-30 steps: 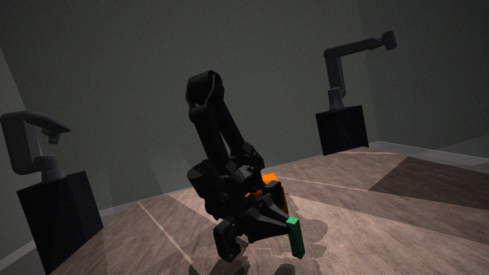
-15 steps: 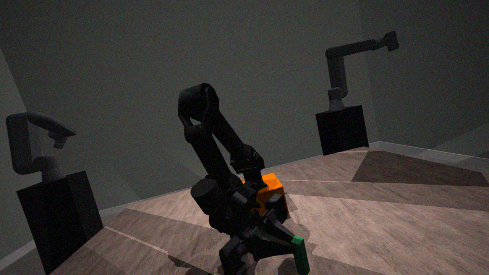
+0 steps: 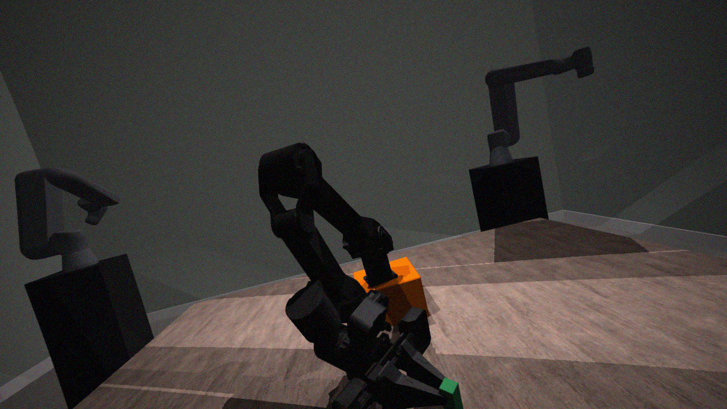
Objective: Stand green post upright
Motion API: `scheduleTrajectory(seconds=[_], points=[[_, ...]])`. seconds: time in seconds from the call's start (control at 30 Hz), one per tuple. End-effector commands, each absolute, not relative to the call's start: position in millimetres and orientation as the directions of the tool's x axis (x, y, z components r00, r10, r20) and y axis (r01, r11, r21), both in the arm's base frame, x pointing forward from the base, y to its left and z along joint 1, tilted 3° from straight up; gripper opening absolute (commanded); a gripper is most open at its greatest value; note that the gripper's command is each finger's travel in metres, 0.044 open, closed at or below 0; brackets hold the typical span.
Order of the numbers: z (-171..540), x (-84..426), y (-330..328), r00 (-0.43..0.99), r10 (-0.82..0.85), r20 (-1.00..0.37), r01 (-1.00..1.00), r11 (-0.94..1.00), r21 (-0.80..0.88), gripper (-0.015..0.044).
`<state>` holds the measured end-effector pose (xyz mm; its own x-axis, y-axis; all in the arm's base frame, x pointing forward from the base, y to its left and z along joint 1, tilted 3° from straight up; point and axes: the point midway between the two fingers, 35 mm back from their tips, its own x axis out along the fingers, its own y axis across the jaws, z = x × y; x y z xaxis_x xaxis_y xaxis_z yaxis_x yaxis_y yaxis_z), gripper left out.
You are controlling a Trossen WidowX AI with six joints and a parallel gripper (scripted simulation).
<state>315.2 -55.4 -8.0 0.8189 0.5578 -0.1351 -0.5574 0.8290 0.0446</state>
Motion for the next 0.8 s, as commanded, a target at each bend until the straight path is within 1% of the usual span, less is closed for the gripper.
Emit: scheduleTrajectory(seconds=[0.0,0.23,0.7,0.77], points=[[-10.6,316.5,-55.9,0.817,0.561,-0.134,-0.561,0.827,0.039,0.0023],[-10.6,316.5,-55.9,0.817,0.561,-0.134,-0.561,0.827,0.039,0.0023],[-10.6,316.5,-55.9,0.817,0.561,-0.134,-0.561,0.827,0.039,0.0390],[-9.8,316.5,-55.9,0.817,0.561,-0.134,-0.561,0.827,0.038,0.0400]])
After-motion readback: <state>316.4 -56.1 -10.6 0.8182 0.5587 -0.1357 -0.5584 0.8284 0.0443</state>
